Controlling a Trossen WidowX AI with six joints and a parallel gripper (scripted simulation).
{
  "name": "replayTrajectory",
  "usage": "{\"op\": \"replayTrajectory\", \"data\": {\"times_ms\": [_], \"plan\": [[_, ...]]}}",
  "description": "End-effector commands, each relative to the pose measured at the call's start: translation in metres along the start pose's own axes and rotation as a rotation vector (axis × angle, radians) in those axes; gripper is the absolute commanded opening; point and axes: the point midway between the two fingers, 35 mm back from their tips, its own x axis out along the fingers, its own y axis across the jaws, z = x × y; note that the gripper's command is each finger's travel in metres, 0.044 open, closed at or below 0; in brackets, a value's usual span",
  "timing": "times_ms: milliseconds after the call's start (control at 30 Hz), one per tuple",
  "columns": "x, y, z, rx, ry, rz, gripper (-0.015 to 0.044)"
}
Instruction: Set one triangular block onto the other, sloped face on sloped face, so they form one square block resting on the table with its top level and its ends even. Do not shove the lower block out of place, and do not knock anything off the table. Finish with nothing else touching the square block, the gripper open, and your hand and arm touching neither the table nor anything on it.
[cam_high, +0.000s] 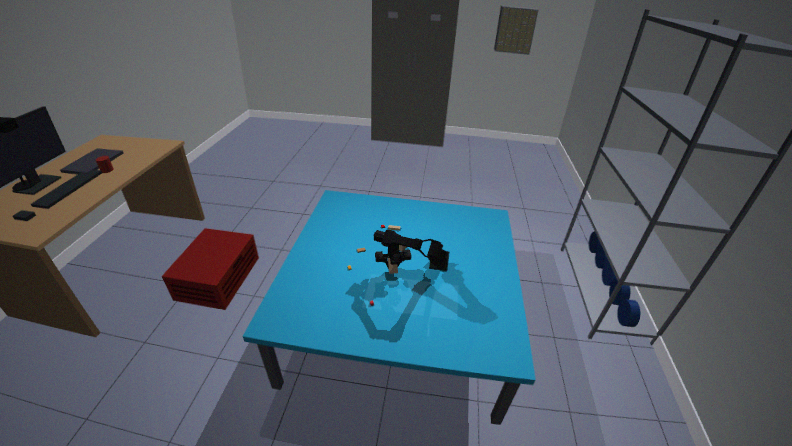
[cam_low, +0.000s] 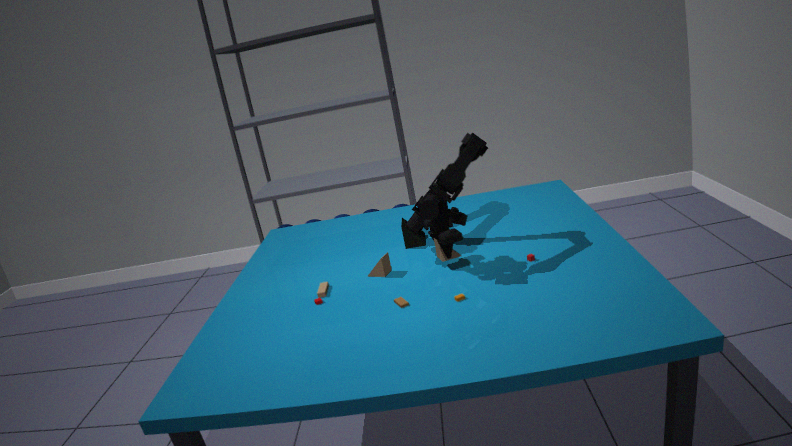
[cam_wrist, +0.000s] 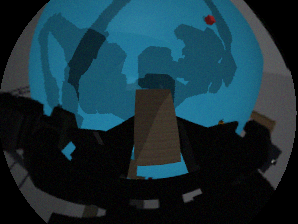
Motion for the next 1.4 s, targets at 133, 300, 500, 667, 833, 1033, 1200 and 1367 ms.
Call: {"op": "replayTrajectory", "data": {"times_ms": [133,300,500,667,833,1033,1200,1367], "plan": [[0.0,0.0,0.0,-0.131,0.003,0.001,0.0],[0.004,0.0,0.0,-0.127,0.003,0.0,0.0],[0.014,0.0,0.0,-0.116,0.002,-0.001,0.0],[0.022,0.0,0.0,-0.107,0.001,-0.001,0.0],[0.026,0.0,0.0,-0.103,0.0,-0.002,0.0],[0.025,0.0,0.0,-0.11,0.004,-0.002,0.0026],[0.025,0.0,0.0,-0.11,0.004,-0.002,0.0157],[0.025,0.0,0.0,-0.11,0.004,-0.002,0.0289]]}}
